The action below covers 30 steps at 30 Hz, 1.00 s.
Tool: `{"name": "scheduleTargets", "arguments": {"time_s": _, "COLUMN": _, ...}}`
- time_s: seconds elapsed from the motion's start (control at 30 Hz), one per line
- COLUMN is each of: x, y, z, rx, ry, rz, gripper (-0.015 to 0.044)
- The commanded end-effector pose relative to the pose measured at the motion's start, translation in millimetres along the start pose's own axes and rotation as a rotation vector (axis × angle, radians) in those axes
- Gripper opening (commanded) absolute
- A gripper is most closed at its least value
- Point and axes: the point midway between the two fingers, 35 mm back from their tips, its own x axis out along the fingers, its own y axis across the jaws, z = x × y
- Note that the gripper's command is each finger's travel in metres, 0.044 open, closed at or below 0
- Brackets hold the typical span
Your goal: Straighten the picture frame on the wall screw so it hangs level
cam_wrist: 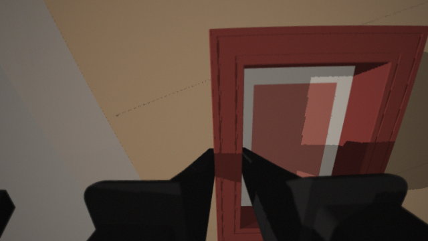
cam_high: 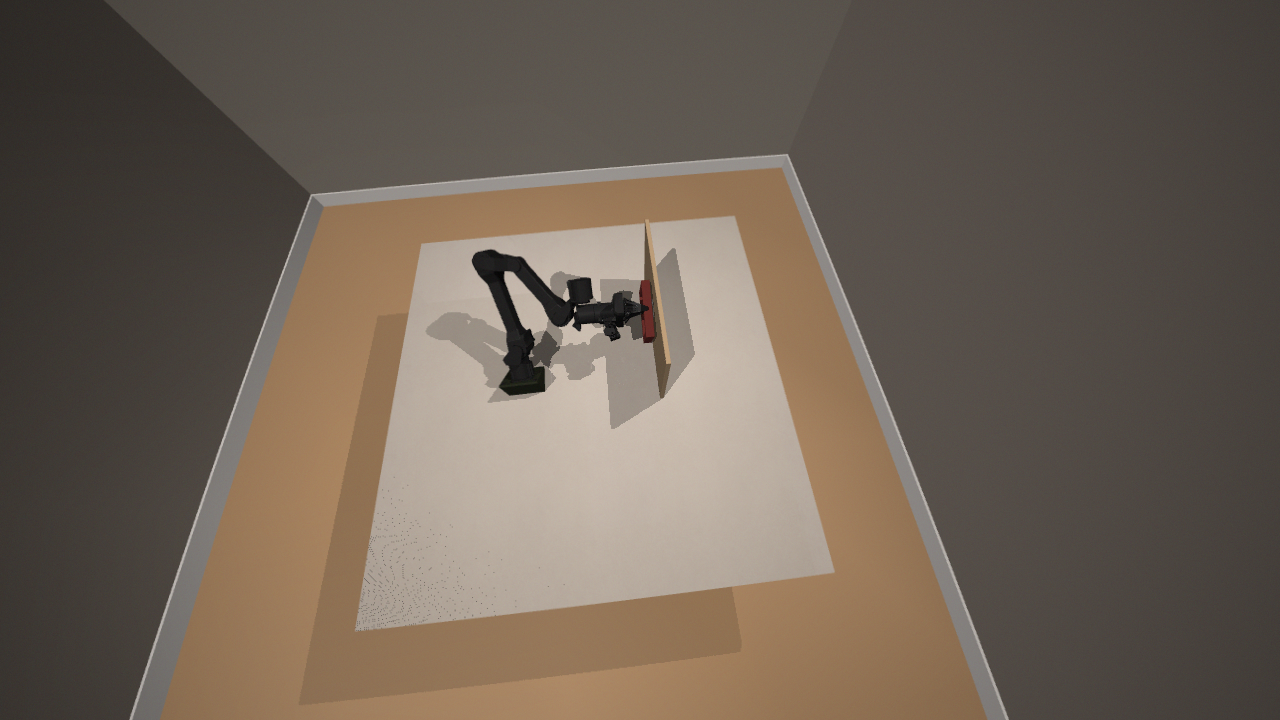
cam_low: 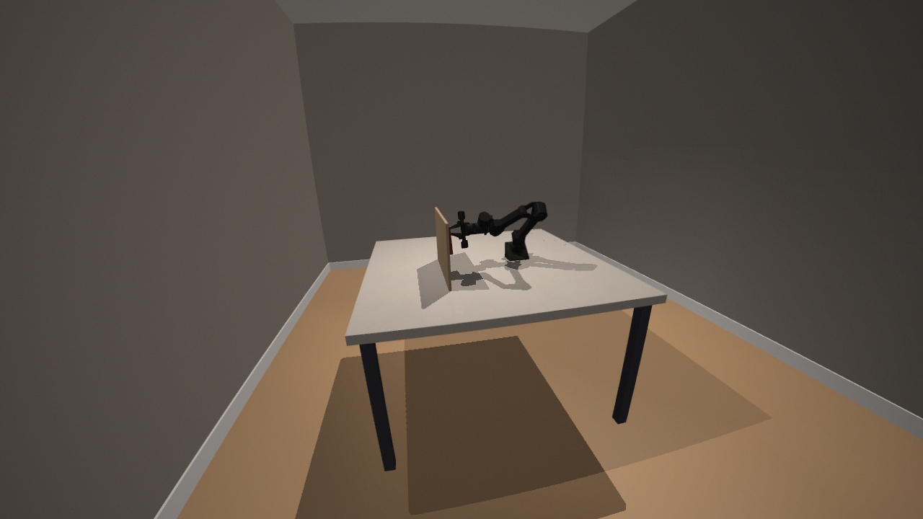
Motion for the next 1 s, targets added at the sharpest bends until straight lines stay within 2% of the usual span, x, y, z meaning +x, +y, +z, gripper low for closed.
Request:
{"name": "scheduleTargets", "arguments": {"time_s": 0.0, "x": -0.1, "y": 6.6, "z": -5.6, "rx": 0.001, "ry": 0.011, "rz": 0.023, "gripper": 0.0000}}
{"name": "scheduleTargets", "arguments": {"time_s": 0.97, "x": -0.1, "y": 7.4, "z": -10.8, "rx": 0.002, "ry": 0.011, "rz": 0.023, "gripper": 0.0000}}
